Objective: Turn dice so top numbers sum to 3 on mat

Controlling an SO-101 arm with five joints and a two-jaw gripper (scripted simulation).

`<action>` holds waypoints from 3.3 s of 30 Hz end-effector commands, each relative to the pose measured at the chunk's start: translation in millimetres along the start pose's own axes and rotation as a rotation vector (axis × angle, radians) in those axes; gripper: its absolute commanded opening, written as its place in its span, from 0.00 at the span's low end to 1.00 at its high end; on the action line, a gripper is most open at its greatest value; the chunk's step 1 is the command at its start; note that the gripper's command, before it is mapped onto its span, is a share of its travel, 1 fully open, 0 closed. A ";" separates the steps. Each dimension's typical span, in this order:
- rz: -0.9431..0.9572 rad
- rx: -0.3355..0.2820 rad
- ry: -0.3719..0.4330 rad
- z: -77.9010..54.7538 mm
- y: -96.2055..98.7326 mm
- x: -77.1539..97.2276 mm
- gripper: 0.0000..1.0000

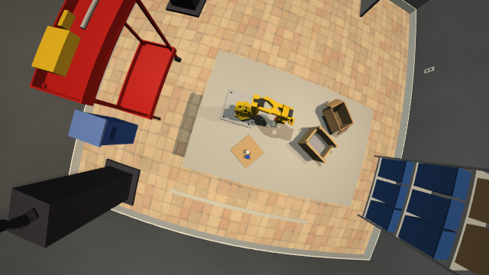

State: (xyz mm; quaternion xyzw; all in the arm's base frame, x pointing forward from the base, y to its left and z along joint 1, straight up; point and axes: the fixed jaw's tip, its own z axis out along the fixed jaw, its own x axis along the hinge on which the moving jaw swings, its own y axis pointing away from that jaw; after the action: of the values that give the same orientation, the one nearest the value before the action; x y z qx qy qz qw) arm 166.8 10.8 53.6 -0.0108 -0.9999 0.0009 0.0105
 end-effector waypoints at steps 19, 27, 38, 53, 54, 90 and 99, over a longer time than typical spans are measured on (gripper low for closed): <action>-0.001 -0.002 -0.017 0.0 1.6 0.2 0.00; 0.016 -0.006 -0.137 1.4 -2.3 -8.9 0.00; 0.043 -0.004 -0.346 0.6 -10.0 -23.6 0.00; 0.053 0.000 -0.419 -0.3 -12.9 -28.6 0.00; 0.054 0.000 -0.426 -0.1 -13.1 -29.2 0.00; 0.102 0.028 -0.814 -0.3 -27.3 -57.4 0.00; 0.109 0.034 -0.885 1.4 -30.0 -66.4 0.00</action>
State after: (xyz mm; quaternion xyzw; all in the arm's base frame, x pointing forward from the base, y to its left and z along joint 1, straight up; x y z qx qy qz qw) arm 231.0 -17.7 54.1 -0.0599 -0.9098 0.0184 -0.4104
